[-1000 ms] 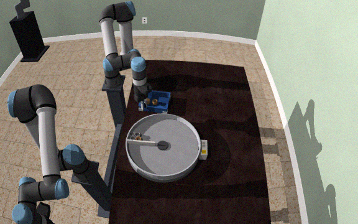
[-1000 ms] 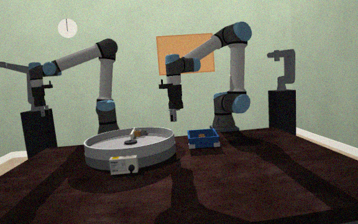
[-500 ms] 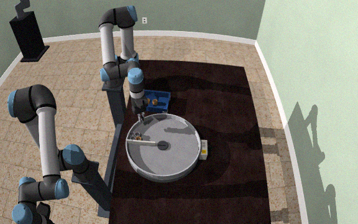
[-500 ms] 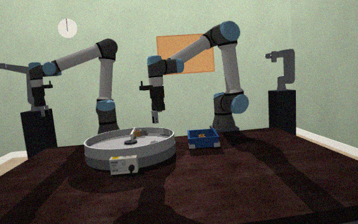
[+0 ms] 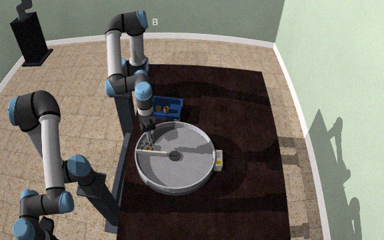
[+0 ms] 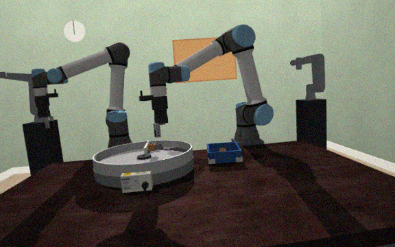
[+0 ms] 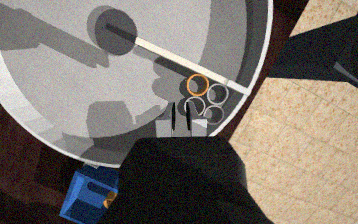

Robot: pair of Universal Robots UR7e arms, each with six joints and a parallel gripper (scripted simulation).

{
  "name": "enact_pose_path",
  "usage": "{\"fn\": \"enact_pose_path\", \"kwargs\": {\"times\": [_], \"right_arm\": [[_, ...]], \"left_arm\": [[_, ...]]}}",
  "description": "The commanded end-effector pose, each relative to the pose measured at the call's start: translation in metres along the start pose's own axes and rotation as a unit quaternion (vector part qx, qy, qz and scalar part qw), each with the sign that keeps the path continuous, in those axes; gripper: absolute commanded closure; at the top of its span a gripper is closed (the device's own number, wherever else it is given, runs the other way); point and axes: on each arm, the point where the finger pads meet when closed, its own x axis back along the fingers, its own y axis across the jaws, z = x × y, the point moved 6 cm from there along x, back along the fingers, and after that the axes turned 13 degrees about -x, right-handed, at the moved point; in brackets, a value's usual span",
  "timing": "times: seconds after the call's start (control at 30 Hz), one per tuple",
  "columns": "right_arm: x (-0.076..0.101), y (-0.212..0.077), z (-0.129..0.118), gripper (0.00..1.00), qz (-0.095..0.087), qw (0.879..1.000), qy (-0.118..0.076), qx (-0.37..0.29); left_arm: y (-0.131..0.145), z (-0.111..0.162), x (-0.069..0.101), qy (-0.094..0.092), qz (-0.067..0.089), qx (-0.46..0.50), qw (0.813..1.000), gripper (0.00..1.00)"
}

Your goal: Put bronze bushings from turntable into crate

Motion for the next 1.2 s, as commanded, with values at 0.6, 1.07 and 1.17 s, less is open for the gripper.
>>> {"fn": "enact_pose_path", "kwargs": {"times": [0.6, 1.07, 1.17], "right_arm": [[0.001, 0.0, 0.0, 0.0, 0.0, 1.0, -0.001, 0.0], [0.001, 0.0, 0.0, 0.0, 0.0, 1.0, -0.001, 0.0], [0.001, 0.0, 0.0, 0.0, 0.0, 1.0, -0.001, 0.0]], "left_arm": [[0.007, 0.03, 0.0, 0.001, 0.0, -0.026, 1.0, 0.61], [0.007, 0.03, 0.0, 0.001, 0.0, -0.026, 1.0, 0.61], [0.007, 0.03, 0.0, 0.001, 0.0, -0.026, 1.0, 0.61]]}}
